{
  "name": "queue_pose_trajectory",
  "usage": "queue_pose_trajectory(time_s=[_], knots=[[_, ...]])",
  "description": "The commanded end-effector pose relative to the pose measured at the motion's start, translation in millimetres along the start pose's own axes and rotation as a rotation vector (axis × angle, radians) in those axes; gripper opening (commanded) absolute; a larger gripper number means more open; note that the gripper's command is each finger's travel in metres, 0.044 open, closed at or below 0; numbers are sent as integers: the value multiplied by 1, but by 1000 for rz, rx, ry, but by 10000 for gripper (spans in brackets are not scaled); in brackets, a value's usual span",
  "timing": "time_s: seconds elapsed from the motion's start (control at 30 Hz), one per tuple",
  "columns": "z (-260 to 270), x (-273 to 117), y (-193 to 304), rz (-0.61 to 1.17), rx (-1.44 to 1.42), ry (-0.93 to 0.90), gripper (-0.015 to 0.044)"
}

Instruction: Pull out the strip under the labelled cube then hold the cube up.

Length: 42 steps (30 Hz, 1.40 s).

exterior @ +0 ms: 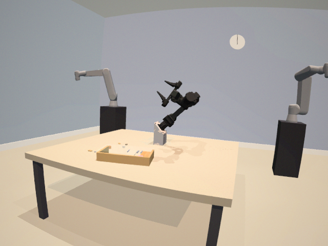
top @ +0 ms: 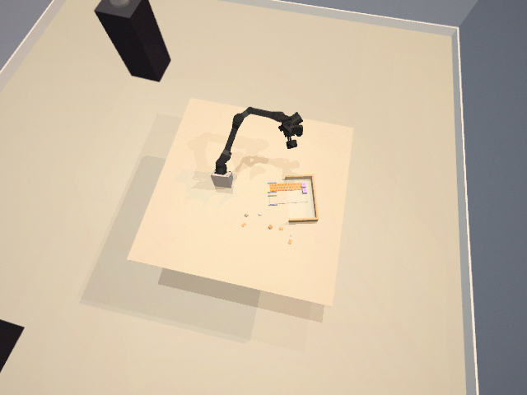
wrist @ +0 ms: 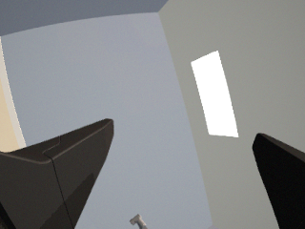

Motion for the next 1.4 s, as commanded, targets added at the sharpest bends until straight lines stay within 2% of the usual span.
queue_pose_trajectory(time_s=[0.0, 0.3, 0.53, 0.73, 1.0, 1.1, 1.37], knots=[[2, 2, 1, 2, 4, -9, 400], [69, 75, 62, 107, 247, -464, 400], [109, 114, 140, 227, 524, -889, 400], [121, 118, 209, 326, 764, -1238, 400], [116, 95, 275, 411, 987, -1589, 400], [113, 90, 284, 422, 1019, -1646, 400], [113, 90, 284, 422, 1019, -1646, 400]])
Point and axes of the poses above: the point midway between the two fingers, 35 mm back from their tips, its own x axis out along the fingers, its own z axis across the jaws, y = z × x, the point moved 8 cm from there along -x, back along the fingers, and after that the axes turned 13 degrees about x, right-handed, at the moved point
